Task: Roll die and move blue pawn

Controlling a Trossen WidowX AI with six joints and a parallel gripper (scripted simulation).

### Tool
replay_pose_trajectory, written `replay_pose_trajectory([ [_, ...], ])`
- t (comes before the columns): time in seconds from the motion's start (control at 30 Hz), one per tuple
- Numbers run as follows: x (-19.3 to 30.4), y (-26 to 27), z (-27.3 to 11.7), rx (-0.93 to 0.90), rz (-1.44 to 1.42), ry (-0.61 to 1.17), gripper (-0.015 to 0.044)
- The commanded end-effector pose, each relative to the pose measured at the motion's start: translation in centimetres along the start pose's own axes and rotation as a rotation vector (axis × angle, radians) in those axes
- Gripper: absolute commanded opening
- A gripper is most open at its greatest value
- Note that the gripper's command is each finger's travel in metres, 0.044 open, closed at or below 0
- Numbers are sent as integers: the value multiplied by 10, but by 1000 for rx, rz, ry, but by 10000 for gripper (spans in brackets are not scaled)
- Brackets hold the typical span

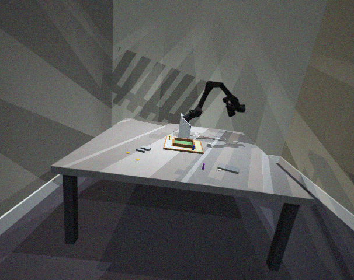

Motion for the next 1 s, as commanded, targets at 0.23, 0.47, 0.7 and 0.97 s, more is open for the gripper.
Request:
replay_pose_trajectory([
  [0.23, 45, -60, -56, 369, 317, 65, 275],
  [0.47, 100, -91, -132, 752, 651, 55, 275],
  [0.7, 160, -91, -225, 1131, 993, -60, 275],
  [0.97, 235, -36, -322, 1570, 1419, -334, 275],
])
Point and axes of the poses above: the point midway between the two fingers, 35 mm back from their tips, its own z axis out along the fingers, its own y axis across the jaws, x = y × z, the point moved 2 cm from there along -z, back along the fingers, and after that the axes turned 13 degrees about -z, right-handed, at the moved point
